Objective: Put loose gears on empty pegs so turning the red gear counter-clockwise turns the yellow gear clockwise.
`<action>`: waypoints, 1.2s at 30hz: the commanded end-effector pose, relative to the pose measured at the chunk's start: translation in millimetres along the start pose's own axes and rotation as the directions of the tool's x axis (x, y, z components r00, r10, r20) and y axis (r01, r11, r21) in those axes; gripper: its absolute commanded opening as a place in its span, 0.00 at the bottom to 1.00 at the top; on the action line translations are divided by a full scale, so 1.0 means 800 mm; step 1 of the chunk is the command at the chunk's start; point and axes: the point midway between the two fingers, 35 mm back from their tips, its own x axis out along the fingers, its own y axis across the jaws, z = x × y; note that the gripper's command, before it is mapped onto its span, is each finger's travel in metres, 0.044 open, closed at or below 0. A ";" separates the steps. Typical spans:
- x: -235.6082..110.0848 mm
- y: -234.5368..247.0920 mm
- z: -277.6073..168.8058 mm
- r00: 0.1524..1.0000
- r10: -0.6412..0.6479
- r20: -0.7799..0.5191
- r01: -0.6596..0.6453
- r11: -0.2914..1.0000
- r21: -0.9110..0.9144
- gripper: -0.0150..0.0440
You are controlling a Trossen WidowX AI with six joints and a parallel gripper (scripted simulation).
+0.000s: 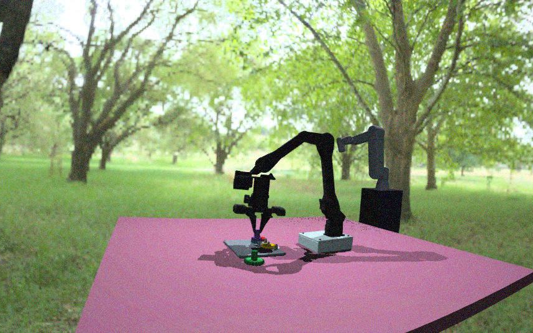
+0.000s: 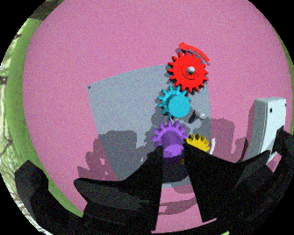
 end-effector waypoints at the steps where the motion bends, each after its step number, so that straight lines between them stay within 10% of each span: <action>1: 0.003 -0.009 0.000 0.999 -0.035 -0.002 0.035 0.992 -0.120 0.25; 13: 0.003 -0.008 0.001 0.999 -0.035 -0.002 0.033 0.952 -0.305 0.25; 36: -0.003 -0.006 0.000 0.999 -0.035 -0.002 0.035 0.990 0.134 0.25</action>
